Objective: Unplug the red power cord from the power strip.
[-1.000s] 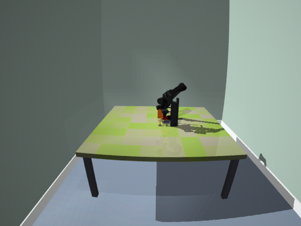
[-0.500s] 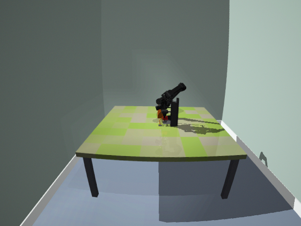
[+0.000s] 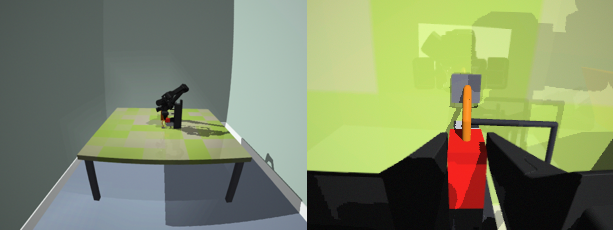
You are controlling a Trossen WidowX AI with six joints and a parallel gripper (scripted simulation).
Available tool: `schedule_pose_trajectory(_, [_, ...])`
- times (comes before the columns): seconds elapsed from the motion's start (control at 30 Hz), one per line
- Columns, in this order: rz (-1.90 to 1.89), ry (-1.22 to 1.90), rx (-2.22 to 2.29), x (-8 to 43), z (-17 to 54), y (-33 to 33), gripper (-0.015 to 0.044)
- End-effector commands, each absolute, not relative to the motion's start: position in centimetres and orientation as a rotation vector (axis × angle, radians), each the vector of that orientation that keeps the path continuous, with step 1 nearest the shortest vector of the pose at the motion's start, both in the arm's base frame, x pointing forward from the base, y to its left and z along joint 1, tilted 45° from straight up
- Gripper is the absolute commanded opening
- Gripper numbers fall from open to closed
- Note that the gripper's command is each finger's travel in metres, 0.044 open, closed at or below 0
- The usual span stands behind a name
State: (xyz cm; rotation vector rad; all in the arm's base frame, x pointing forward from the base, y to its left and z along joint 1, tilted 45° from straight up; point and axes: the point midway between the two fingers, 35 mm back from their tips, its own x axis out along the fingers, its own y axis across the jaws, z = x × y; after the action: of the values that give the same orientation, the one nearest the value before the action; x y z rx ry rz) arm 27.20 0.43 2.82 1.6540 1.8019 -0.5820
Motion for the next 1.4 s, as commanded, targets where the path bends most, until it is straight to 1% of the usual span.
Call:
schedule_pose_trajectory(0.0, [-0.616, 1.777, 1.657, 27.5, 1.8, -1.3, 0.0])
schedule_pose_trajectory(0.3, [-0.616, 1.778, 1.658, 27.5, 1.0, -2.5, 0.0])
schedule_pose_trajectory(0.73, [-0.614, 1.781, 1.661, 27.2, 1.3, -1.6, 0.0341])
schedule_pose_trajectory(0.87, [-0.616, 1.779, 1.659, 27.6, 0.3, -3.3, 0.044])
schedule_pose_trajectory(1.0, [-0.616, 1.778, 1.658, 28.0, -1.8, -6.5, 0.044])
schedule_pose_trajectory(1.37, [-0.616, 1.778, 1.658, 28.0, -2.0, -6.7, 0.044])
